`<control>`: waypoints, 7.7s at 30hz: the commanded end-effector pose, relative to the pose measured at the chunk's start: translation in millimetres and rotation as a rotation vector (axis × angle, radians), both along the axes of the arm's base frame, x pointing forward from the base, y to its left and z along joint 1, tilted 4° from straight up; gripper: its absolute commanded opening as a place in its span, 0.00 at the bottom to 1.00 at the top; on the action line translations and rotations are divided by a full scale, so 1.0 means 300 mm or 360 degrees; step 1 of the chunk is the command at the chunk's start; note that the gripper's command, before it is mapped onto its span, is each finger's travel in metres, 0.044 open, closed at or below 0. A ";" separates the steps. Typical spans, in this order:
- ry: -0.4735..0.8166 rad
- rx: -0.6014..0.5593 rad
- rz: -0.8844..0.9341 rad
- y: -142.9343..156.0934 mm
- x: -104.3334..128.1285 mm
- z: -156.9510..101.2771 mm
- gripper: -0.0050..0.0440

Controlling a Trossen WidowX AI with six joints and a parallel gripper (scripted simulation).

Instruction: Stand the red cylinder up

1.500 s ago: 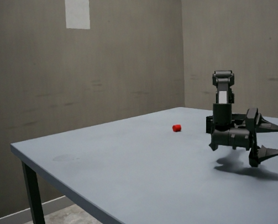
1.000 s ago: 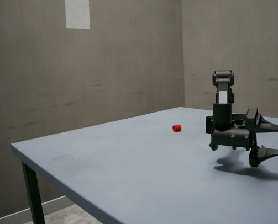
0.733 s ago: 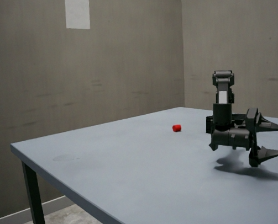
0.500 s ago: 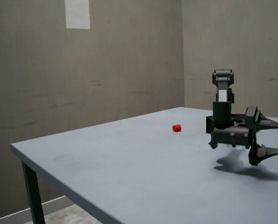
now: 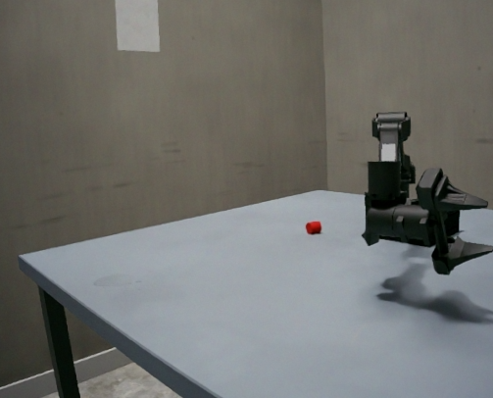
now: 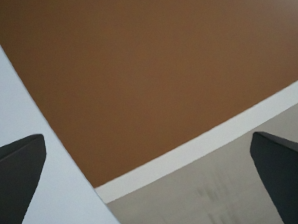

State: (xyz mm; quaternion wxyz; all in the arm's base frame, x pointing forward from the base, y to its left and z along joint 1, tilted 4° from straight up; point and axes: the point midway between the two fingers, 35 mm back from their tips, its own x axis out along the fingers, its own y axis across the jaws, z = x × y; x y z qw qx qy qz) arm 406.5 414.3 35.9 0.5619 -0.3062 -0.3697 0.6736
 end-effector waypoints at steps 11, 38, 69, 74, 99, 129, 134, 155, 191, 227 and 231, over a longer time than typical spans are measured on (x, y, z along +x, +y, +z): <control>0.0148 0.0021 -0.0359 -0.124 0.129 0.313 1.00; 0.0893 0.0401 -0.1622 -0.829 0.108 0.924 1.00; 0.1801 0.0629 -0.3168 -1.605 -0.155 0.607 1.00; 0.1959 0.0431 -0.3329 -1.656 -0.155 0.519 1.00; 0.3369 -0.1368 -0.3643 -1.949 -0.509 -0.051 1.00; 0.3833 -0.1973 -0.3312 -1.971 -0.665 -0.122 1.00; 0.3832 -0.1972 -0.3313 -1.972 -0.664 -0.123 1.00; 0.3846 -0.1990 -0.3302 -1.966 -0.713 -0.194 1.00; 0.3843 -0.1983 -0.3304 -1.959 -0.755 -0.267 0.36; 0.3802 -0.1910 -0.3358 -1.968 -0.728 -0.193 0.36; 0.3816 -0.1925 -0.3345 -1.962 -0.735 -0.190 0.36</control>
